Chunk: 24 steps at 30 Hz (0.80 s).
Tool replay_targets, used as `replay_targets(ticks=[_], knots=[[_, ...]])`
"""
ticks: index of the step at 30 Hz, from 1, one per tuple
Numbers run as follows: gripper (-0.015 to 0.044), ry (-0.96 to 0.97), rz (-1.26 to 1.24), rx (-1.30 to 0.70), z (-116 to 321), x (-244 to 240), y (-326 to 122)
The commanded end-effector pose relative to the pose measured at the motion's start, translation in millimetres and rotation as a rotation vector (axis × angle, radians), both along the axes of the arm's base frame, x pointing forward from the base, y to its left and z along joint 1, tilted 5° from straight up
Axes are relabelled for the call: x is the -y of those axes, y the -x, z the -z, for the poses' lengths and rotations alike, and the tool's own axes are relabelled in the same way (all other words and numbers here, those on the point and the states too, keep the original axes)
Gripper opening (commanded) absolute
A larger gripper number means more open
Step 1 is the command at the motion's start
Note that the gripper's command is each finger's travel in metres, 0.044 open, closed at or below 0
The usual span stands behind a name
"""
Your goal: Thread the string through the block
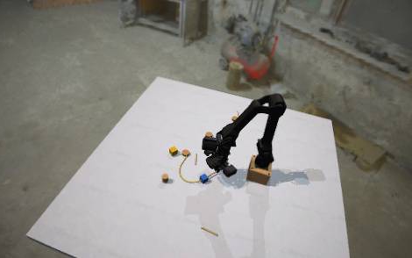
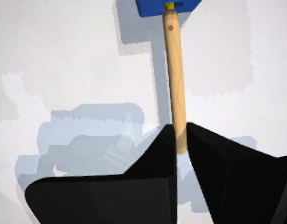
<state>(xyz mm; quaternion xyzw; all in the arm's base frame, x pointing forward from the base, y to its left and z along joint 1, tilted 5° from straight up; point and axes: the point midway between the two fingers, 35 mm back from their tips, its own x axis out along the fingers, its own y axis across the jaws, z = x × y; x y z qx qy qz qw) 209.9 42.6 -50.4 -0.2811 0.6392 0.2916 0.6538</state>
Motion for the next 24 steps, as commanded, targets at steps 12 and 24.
replay_targets(ticks=[12,24], knots=[[0.0,0.0,-0.003,0.0,-1,15,13],[0.0,0.001,0.003,0.001,-2,27,23]])
